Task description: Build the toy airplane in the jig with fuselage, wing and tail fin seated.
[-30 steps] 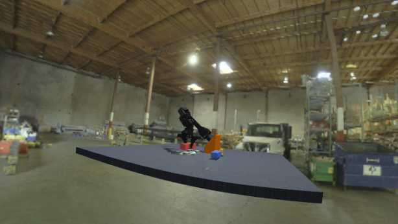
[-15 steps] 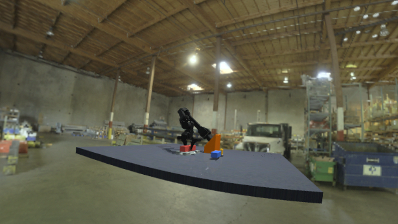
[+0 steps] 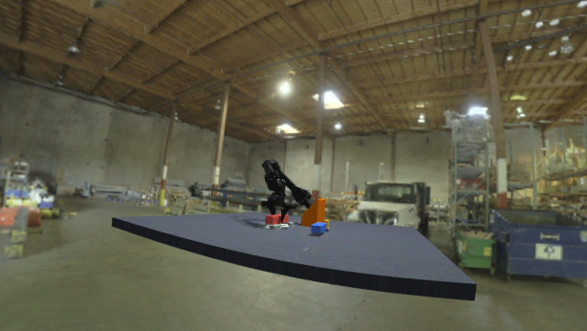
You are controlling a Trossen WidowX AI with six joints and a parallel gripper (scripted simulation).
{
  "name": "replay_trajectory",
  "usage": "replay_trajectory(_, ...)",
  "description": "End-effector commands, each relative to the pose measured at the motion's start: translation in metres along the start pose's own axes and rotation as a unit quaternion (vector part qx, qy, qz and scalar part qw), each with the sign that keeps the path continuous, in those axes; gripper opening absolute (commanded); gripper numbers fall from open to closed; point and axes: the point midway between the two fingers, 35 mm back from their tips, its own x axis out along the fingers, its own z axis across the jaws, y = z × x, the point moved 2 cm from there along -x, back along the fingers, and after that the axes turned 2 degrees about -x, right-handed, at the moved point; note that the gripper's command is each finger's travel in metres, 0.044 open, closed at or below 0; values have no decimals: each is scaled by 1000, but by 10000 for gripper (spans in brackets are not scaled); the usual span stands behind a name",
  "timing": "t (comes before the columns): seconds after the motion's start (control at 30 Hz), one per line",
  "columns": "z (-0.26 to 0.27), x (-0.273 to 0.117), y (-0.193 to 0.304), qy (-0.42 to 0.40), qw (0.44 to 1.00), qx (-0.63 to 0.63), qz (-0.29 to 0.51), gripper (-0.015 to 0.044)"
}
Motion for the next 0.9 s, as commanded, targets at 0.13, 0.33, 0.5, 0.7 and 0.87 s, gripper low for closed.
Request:
replay_trajectory(0.13, 0, 0, 0, 0, 1000, 1, 0, 347)
replay_trajectory(0.33, 0, 0, 0, 0, 1000, 1, 0, 440)
replay_trajectory(0.5, 0, 0, 0, 0, 1000, 1, 0, 440)
replay_trajectory(0.7, 3, -68, -5, -6, 1000, -2, 0, 440)
replay_trajectory(0.87, 2, -106, -2, -1, 1000, -3, 1, 440)
